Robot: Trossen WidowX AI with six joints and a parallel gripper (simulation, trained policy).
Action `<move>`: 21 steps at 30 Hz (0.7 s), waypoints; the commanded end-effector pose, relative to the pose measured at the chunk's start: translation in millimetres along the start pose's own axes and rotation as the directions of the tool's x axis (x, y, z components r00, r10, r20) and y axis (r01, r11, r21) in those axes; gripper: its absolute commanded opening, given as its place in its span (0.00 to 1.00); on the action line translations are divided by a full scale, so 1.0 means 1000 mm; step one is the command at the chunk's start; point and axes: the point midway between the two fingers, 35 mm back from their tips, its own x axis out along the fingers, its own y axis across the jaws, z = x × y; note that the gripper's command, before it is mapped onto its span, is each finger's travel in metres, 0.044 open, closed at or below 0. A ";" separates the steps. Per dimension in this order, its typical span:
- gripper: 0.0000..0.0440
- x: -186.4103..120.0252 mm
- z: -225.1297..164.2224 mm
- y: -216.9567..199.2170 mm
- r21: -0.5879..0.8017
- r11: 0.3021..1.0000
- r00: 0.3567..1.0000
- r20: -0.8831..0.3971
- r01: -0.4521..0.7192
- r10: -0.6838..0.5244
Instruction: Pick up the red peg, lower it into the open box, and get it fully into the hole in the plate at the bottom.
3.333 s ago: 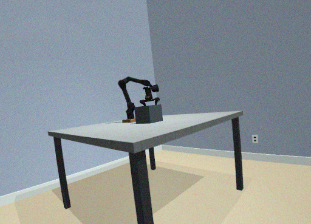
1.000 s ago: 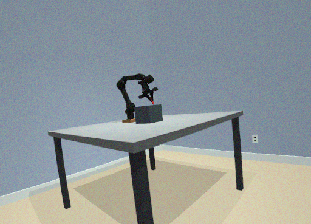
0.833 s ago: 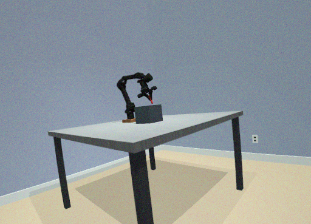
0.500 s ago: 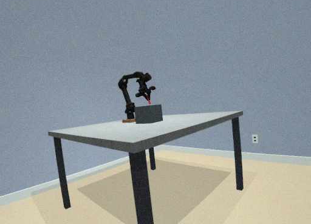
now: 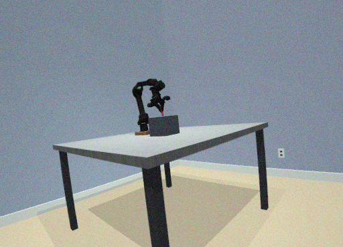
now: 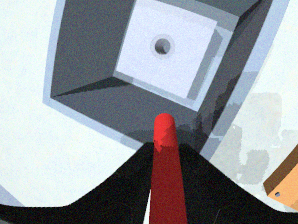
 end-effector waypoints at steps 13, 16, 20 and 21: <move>0.00 0.026 0.035 0.000 0.014 0.999 0.999 -0.013 0.034 -0.034; 0.00 0.033 0.039 0.000 0.011 0.999 0.999 -0.017 0.039 -0.039; 0.00 0.043 0.044 0.000 0.005 0.999 0.999 -0.025 0.042 -0.042; 0.00 0.046 0.045 0.001 0.003 0.999 0.999 -0.027 0.042 -0.042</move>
